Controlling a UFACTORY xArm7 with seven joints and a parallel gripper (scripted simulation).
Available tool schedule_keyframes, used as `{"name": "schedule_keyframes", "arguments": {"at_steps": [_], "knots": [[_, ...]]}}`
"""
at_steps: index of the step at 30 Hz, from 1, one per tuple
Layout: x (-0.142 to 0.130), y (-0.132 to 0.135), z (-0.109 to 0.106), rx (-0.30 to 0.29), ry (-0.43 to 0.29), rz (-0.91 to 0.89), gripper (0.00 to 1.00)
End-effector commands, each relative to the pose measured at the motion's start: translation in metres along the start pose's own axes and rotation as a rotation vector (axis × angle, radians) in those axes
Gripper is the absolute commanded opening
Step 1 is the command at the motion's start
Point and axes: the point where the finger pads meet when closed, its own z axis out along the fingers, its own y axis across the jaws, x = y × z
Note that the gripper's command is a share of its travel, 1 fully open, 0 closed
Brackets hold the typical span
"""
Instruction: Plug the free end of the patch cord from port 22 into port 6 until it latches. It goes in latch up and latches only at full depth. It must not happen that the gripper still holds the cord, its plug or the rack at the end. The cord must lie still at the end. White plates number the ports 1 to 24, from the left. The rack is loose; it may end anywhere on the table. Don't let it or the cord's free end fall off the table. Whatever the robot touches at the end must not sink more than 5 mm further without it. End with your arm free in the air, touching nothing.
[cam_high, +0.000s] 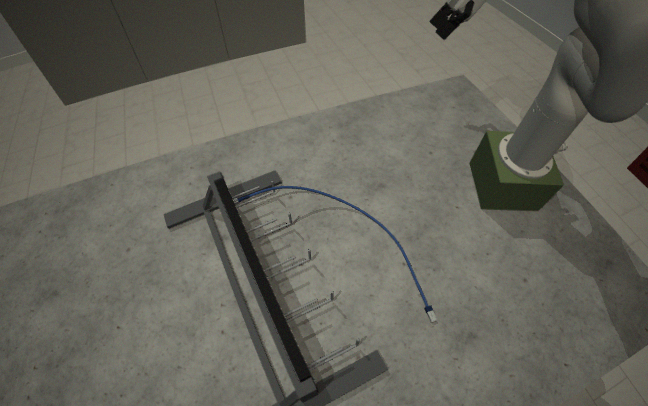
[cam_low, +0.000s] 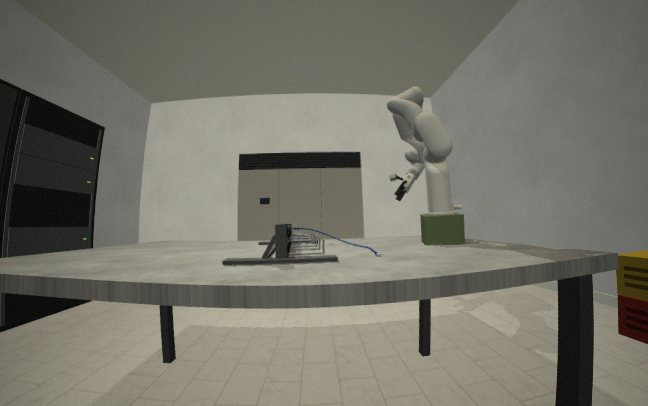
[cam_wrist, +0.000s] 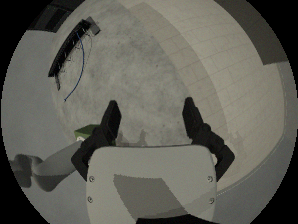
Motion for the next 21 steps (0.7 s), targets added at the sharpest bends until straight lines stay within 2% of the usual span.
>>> {"name": "schedule_keyframes", "arguments": {"at_steps": [1, 4, 7, 17, 18, 21], "knots": [[0.014, -0.019, 0.03, 0.054, -0.088, -0.066, 1.0], [0.016, -0.024, 0.037, 0.066, -0.109, -0.082, 1.0], [0.024, -0.041, 0.059, 0.102, -0.176, -0.136, 1.0], [0.025, -0.042, 0.06, 0.103, -0.178, -0.139, 1.0], [0.034, -0.067, 0.088, 0.146, -0.267, -0.221, 1.0], [0.035, -0.072, 0.093, 0.152, -0.282, -0.235, 1.0]]}}
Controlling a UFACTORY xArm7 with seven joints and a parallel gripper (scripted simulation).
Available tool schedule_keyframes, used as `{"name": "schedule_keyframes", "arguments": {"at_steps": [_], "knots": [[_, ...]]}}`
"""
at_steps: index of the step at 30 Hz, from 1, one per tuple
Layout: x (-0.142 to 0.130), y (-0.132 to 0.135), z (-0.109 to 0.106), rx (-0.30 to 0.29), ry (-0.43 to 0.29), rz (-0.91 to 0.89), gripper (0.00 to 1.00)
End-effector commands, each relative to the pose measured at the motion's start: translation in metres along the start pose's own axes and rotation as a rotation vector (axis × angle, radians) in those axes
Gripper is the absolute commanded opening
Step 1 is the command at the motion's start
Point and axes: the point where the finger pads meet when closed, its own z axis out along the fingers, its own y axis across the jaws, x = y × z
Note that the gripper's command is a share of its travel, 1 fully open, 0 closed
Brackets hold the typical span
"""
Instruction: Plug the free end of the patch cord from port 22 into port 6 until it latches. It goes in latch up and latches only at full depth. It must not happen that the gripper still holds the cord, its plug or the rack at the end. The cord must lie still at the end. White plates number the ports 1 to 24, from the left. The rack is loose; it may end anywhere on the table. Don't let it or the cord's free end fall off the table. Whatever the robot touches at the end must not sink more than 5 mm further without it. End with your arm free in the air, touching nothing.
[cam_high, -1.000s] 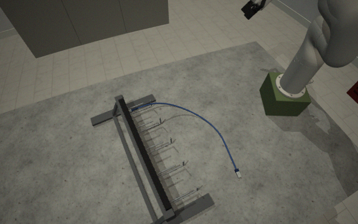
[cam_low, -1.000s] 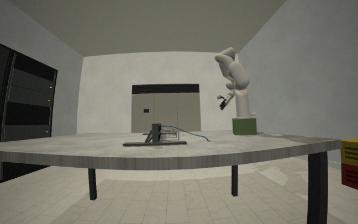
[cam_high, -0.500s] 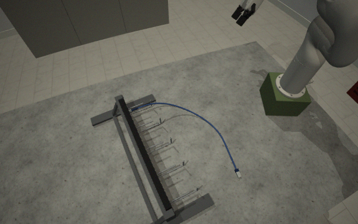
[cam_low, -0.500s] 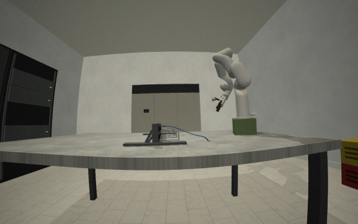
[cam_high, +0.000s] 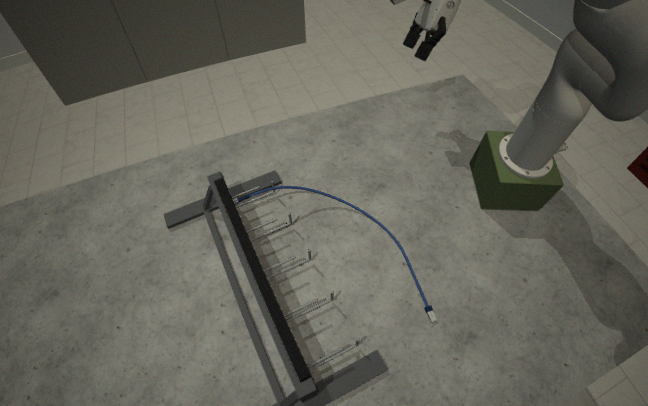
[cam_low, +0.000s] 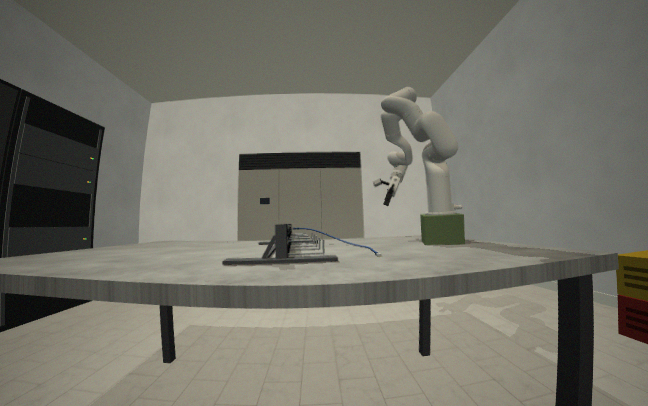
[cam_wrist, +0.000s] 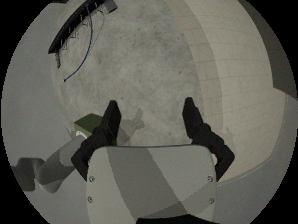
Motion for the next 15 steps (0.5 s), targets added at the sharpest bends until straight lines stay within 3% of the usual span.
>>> {"name": "schedule_keyframes", "arguments": {"at_steps": [1, 4, 12, 13, 15], "knots": [[0.021, -0.019, 0.028, 0.036, -0.086, -0.084, 1.0], [0.032, -0.033, 0.045, 0.055, -0.14, -0.139, 1.0], [0.032, -0.033, 0.045, 0.055, -0.14, -0.139, 1.0], [0.047, -0.057, 0.071, 0.079, -0.223, -0.234, 1.0], [0.047, -0.057, 0.071, 0.079, -0.225, -0.236, 1.0]]}}
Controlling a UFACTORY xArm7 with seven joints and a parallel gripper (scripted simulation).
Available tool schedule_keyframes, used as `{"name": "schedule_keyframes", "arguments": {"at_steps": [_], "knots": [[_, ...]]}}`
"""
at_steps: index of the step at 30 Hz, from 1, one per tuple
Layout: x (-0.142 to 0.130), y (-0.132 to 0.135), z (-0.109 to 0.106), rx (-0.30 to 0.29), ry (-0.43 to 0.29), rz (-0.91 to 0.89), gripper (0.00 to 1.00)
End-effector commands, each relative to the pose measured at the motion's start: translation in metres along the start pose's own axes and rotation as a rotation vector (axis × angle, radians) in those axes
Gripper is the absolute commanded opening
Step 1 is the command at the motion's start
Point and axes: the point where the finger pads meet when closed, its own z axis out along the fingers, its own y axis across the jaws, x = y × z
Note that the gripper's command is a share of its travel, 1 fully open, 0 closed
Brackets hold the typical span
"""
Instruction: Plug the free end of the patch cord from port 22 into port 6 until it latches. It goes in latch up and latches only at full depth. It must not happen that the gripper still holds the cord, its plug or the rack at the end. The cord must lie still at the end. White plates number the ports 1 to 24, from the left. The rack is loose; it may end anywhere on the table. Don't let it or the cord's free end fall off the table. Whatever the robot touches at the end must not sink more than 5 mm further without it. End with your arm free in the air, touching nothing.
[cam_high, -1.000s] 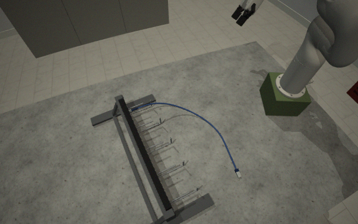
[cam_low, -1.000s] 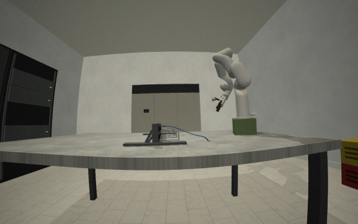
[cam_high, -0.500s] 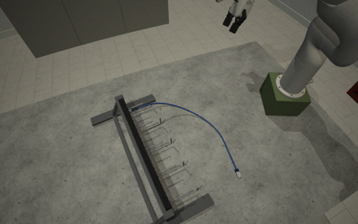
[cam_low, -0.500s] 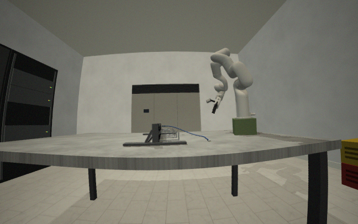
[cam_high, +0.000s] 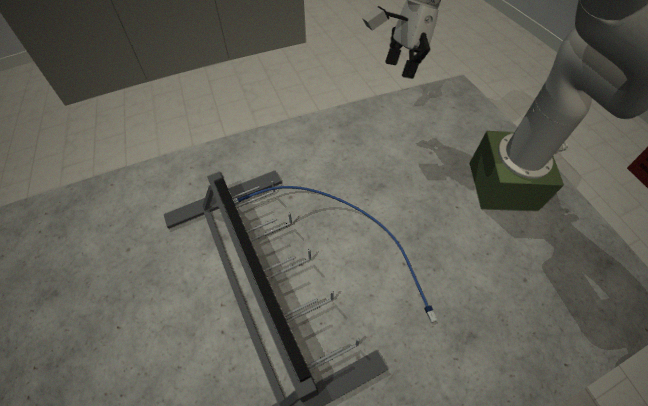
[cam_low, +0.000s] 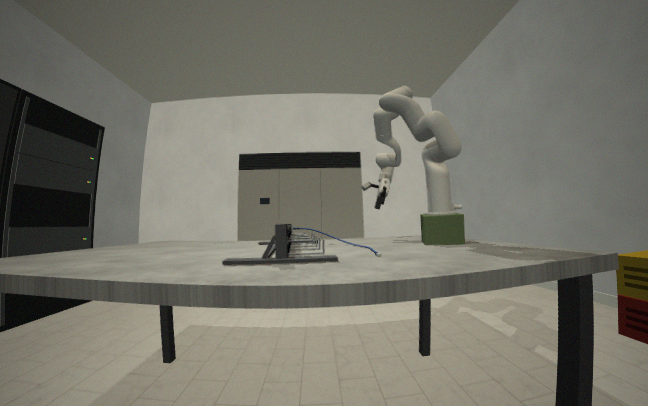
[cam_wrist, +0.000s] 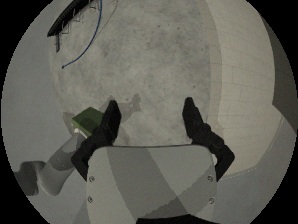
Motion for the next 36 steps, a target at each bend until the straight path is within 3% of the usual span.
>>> {"name": "schedule_keyframes", "arguments": {"at_steps": [1, 9, 10, 20, 21, 32, 33, 36], "knots": [[0.022, -0.016, 0.021, 0.02, -0.068, -0.085, 1.0], [0.022, -0.016, 0.021, 0.02, -0.068, -0.085, 1.0], [0.044, -0.039, 0.044, 0.035, -0.146, -0.184, 1.0], [0.044, -0.039, 0.045, 0.035, -0.149, -0.187, 1.0], [0.064, -0.064, 0.068, 0.043, -0.22, -0.291, 1.0], [0.064, -0.065, 0.068, 0.044, -0.222, -0.294, 1.0], [0.081, -0.092, 0.09, 0.046, -0.284, -0.401, 1.0], [0.082, -0.094, 0.091, 0.046, -0.286, -0.405, 1.0]]}}
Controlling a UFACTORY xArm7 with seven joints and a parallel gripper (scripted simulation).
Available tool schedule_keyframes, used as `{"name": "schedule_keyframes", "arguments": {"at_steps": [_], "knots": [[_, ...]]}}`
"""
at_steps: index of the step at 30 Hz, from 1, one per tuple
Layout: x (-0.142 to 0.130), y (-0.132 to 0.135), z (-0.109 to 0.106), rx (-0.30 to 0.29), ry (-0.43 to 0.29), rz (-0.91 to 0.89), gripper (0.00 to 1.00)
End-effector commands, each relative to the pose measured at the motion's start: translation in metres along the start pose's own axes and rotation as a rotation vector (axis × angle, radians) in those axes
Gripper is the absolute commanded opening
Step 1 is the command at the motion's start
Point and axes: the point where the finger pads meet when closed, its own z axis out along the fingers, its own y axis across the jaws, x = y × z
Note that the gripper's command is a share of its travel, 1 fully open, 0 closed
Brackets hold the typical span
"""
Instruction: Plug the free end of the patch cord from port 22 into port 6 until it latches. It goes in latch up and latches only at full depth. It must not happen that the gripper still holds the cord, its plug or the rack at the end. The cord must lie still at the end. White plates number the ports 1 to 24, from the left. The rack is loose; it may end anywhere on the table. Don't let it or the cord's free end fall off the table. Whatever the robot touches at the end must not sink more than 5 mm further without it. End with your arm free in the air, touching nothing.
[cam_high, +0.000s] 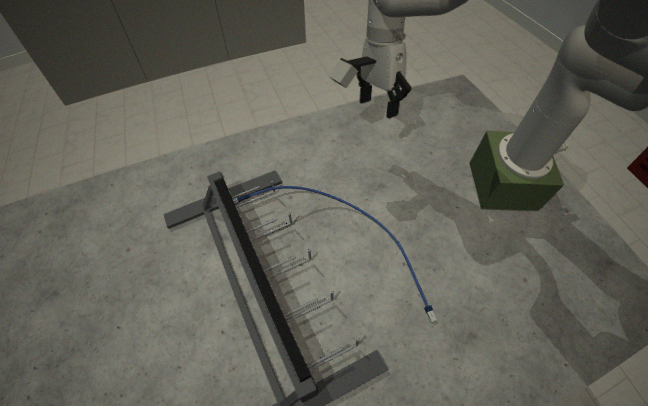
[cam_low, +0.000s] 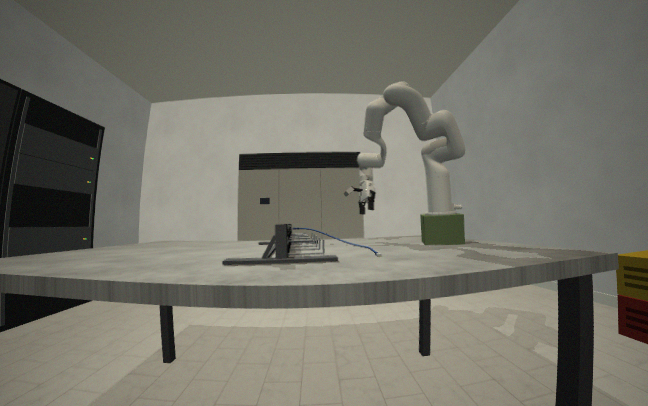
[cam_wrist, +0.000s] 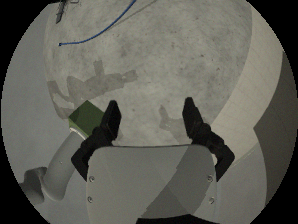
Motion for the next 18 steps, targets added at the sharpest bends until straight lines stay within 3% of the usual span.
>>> {"name": "schedule_keyframes", "arguments": {"at_steps": [1, 7, 8, 18], "knots": [[0.021, -0.011, 0.011, -0.002, -0.038, -0.069, 1.0], [0.021, -0.011, 0.011, -0.002, -0.038, -0.069, 1.0], [0.049, -0.033, 0.027, -0.007, -0.095, -0.177, 1.0], [0.05, -0.033, 0.028, -0.008, -0.096, -0.18, 1.0]]}}
